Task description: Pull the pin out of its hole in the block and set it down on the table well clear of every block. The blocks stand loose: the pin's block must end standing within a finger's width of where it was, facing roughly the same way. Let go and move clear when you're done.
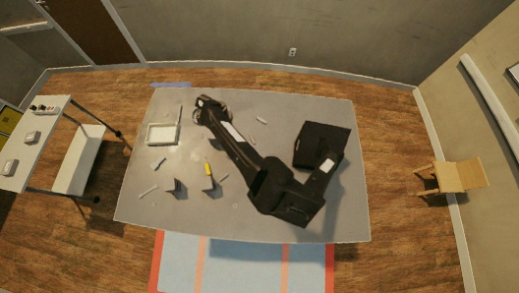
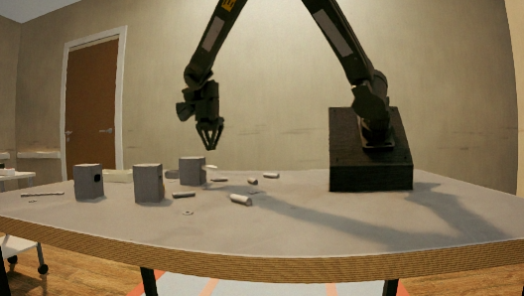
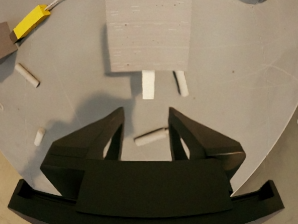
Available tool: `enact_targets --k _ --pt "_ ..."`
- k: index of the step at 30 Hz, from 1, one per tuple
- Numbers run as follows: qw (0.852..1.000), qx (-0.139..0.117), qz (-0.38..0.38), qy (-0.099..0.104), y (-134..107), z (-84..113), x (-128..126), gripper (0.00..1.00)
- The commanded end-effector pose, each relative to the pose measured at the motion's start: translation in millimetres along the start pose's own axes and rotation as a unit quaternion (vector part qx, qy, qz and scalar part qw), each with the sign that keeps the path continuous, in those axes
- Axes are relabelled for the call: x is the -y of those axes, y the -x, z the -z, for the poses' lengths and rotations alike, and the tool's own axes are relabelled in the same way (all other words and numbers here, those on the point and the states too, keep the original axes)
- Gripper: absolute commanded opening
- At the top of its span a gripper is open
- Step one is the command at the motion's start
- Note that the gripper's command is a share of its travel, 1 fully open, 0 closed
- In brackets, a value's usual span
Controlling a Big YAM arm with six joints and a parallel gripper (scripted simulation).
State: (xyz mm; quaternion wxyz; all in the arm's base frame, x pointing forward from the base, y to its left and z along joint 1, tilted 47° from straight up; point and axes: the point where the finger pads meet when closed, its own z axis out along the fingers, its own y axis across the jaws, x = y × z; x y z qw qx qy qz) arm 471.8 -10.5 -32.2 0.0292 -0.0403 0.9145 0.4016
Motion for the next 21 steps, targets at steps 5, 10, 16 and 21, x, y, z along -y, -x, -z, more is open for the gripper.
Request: enact_targets --k 5,10,16,21 --pt "1.000 -0.012 -0.008 0.005 -3 -24.1 2 0.39" --pt "1.000 -0.013 -0.008 0.005 -4 -36.7 2 0.39" --pt "1.000 -0.014 -0.009 0.006 -5 -41.7 2 0.39" --pt "1.000 -0.014 -0.009 0.006 -5 -42.0 2 0.39"
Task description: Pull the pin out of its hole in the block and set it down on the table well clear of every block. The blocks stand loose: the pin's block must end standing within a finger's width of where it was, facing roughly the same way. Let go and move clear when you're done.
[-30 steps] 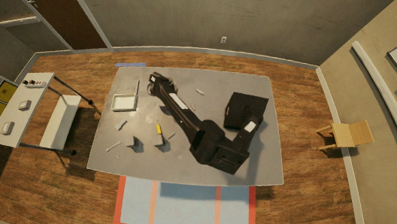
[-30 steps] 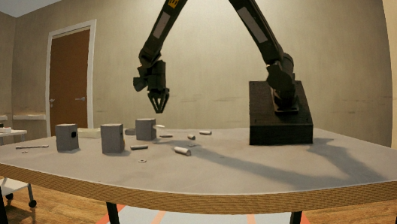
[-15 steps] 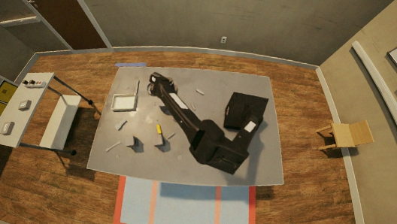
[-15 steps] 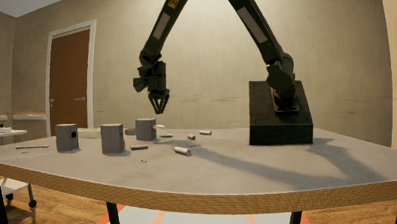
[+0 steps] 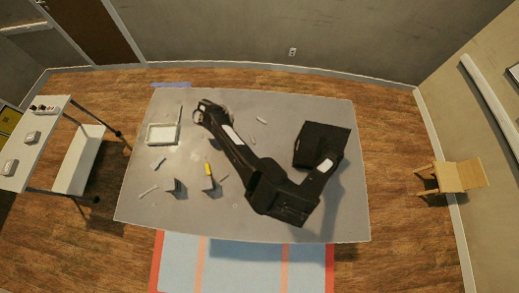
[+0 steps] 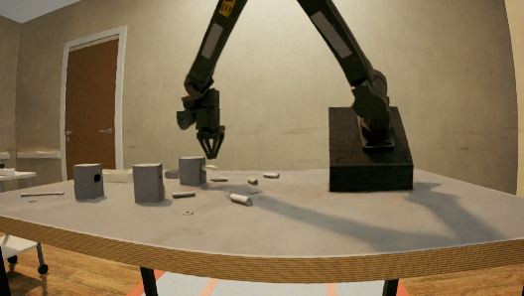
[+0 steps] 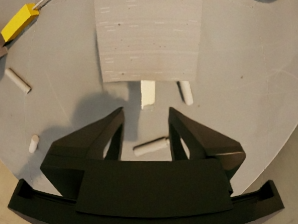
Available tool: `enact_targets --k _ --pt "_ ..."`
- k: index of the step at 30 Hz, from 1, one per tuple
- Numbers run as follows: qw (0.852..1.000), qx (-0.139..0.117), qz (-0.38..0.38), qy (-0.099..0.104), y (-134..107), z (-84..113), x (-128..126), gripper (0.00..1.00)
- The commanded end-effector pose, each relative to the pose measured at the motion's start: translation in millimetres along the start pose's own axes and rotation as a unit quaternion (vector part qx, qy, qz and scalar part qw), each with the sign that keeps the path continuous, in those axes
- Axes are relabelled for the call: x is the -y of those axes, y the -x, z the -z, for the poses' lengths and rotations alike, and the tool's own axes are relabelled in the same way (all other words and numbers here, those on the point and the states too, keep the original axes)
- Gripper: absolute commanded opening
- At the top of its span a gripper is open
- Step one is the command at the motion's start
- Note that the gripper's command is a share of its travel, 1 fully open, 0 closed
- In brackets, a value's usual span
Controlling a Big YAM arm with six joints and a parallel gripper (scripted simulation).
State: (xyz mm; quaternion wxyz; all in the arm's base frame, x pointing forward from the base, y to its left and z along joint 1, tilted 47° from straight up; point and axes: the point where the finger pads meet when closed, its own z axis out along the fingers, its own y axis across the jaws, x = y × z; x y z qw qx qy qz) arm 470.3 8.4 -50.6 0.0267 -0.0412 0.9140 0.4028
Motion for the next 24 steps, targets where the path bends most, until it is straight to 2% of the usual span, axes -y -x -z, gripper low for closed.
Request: enact_targets --k 1,24 --pt "1.000 -0.011 -0.009 0.004 -2.6 -15.7 1.9 0.39" --pt "1.000 -0.011 -0.008 0.004 -2.6 -24.8 3.1 0.39"
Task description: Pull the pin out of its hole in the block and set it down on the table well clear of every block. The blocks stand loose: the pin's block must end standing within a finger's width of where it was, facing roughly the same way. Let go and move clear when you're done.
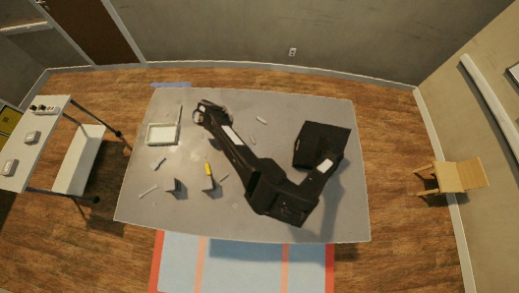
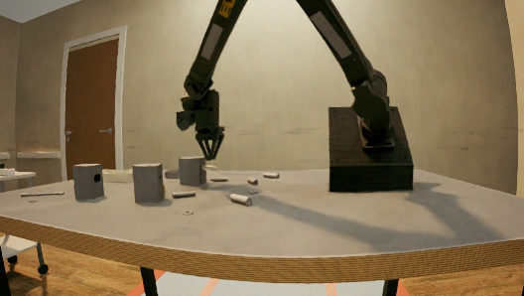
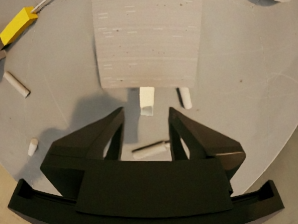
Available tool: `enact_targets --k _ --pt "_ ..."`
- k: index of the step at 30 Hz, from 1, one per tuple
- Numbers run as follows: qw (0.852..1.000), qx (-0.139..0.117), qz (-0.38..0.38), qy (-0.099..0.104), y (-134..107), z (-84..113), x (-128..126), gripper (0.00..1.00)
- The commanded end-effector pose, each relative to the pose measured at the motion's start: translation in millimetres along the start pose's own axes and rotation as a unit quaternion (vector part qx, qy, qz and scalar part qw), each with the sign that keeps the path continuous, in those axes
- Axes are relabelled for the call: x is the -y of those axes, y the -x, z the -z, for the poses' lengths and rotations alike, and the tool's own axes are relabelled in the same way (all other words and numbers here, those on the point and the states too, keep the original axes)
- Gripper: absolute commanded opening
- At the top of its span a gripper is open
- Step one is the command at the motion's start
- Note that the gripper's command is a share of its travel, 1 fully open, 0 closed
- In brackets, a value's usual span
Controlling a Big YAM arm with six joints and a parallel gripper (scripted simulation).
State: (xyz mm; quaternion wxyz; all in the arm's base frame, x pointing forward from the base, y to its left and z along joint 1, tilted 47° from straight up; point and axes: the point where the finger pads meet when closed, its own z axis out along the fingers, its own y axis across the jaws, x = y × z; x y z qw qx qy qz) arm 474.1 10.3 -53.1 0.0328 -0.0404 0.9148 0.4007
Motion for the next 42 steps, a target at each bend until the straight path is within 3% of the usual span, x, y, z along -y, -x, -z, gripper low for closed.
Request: enact_targets --k 1,42 --pt "1.000 -0.017 -0.010 0.006 -7 -21.6 2 0.39" --pt "1.000 -0.015 -0.009 0.005 -6 -46.5 2 0.39"
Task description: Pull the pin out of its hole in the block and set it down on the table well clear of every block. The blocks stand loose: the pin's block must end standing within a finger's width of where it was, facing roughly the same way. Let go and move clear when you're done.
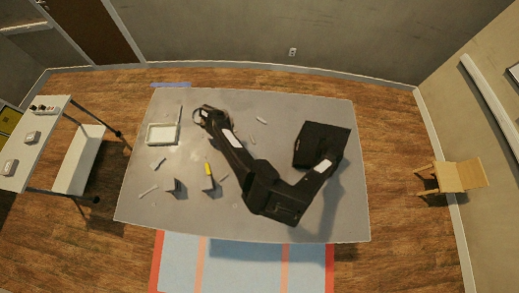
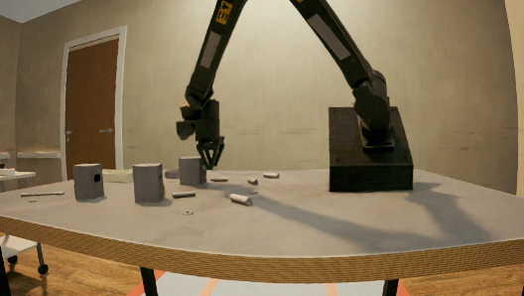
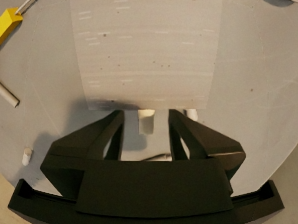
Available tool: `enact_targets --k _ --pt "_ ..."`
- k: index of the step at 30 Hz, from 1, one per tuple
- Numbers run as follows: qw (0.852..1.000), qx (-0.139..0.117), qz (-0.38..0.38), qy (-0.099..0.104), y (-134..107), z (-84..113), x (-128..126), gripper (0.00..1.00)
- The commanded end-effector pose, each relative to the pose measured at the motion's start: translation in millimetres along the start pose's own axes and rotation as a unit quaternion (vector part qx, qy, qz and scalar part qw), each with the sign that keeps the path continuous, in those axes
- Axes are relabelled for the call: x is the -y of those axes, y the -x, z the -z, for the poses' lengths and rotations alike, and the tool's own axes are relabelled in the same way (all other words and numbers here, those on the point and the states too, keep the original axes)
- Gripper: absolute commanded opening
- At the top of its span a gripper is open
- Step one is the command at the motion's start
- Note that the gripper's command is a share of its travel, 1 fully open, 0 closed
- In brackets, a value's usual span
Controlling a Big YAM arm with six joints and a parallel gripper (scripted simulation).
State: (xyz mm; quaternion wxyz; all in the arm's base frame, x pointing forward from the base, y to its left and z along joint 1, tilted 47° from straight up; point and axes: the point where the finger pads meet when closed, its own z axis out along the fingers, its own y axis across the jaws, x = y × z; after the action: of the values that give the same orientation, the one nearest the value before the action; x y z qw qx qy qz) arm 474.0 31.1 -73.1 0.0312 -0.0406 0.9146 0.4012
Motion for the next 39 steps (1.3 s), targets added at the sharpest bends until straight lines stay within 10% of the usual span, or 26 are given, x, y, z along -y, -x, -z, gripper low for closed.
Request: enact_targets --k 1,39 --pt "1.000 -0.013 -0.009 0.004 -5.2 -18.2 1.9 0.39" --pt "1.000 -0.017 -0.009 0.005 -8.1 -23.9 1.6 0.39"
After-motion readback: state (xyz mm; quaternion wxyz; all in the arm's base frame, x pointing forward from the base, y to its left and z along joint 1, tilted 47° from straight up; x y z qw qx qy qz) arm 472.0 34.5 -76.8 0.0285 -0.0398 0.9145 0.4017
